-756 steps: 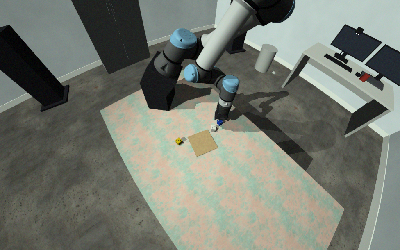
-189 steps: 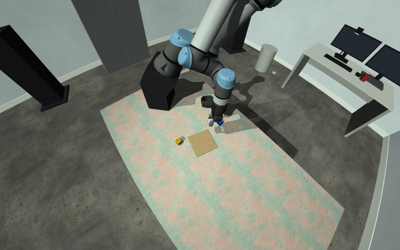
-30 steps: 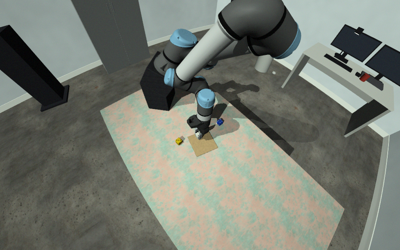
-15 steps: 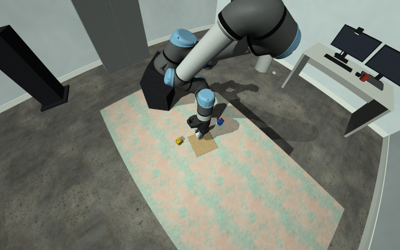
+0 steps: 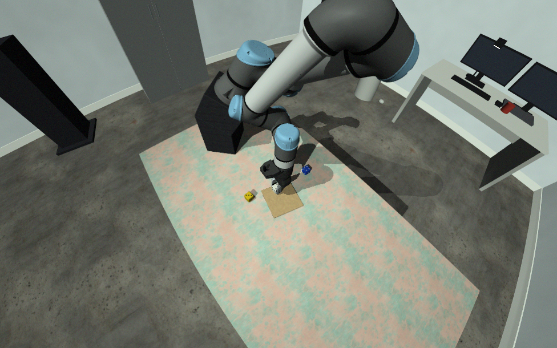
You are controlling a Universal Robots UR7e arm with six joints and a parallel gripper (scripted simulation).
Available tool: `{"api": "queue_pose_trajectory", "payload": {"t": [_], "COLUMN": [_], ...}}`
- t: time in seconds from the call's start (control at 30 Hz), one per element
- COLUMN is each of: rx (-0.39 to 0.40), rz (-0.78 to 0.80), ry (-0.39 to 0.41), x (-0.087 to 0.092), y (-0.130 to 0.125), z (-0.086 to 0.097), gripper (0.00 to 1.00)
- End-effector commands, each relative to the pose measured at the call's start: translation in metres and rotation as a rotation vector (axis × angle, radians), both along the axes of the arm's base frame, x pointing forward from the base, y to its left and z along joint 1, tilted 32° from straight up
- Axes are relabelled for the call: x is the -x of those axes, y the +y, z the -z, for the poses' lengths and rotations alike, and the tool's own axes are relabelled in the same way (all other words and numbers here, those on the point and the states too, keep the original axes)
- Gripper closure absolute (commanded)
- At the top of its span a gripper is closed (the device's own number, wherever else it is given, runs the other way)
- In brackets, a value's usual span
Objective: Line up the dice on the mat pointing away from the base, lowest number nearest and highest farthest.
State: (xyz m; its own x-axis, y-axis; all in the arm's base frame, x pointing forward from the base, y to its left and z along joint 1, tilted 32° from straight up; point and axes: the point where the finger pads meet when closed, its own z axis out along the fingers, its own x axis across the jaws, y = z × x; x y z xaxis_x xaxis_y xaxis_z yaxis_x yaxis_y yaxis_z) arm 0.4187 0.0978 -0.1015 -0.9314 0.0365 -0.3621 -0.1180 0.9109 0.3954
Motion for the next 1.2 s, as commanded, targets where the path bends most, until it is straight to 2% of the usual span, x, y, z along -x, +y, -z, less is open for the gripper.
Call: {"api": "queue_pose_trajectory", "payload": {"t": [0.0, 1.17], "rx": [0.000, 0.000], "rz": [0.000, 0.000], "ry": [-0.001, -0.001], "x": [-0.0003, -0.0016], "y": [0.0000, 0.0015], "z": [0.0000, 0.0031], "gripper": [0.43, 0.43]}}
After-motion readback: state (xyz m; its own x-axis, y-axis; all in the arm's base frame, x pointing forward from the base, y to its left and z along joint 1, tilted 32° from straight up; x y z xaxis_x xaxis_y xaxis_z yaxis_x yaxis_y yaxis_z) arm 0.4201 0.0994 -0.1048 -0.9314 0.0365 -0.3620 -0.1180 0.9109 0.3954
